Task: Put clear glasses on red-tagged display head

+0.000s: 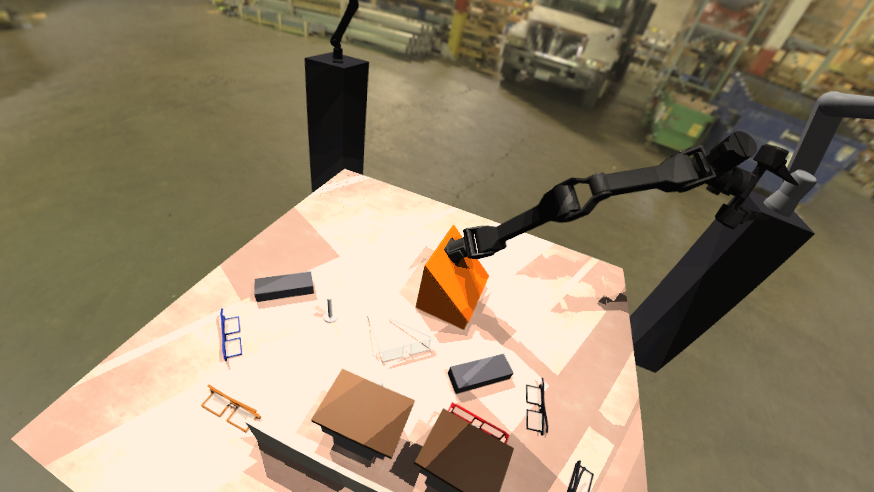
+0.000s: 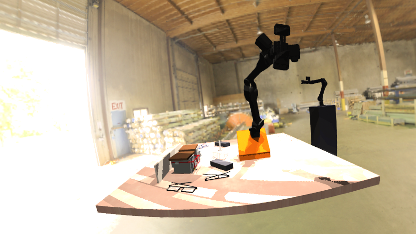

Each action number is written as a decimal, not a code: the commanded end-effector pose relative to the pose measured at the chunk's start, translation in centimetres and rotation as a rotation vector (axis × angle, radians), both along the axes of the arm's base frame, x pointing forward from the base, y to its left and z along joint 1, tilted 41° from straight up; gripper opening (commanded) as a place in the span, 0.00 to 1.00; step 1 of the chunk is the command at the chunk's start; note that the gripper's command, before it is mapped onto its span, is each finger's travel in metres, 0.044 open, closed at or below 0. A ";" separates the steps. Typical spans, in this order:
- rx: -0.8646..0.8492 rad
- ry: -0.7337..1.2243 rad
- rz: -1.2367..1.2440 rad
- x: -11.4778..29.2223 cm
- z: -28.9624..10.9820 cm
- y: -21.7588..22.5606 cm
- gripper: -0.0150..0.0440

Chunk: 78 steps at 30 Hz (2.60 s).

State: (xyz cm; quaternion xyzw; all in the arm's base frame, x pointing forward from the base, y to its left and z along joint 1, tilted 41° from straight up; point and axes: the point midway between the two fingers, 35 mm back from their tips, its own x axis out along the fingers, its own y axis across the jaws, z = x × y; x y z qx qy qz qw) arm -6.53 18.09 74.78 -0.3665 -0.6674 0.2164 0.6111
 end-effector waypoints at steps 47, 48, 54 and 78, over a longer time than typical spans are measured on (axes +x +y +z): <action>-0.509 0.584 0.034 10.8 -20.9 23.1 0.59; -0.521 0.614 0.030 11.5 -21.7 23.5 0.59; -0.583 0.842 -0.009 17.0 -27.0 24.8 0.59; -0.492 2.016 -0.319 39.0 -52.1 14.8 0.59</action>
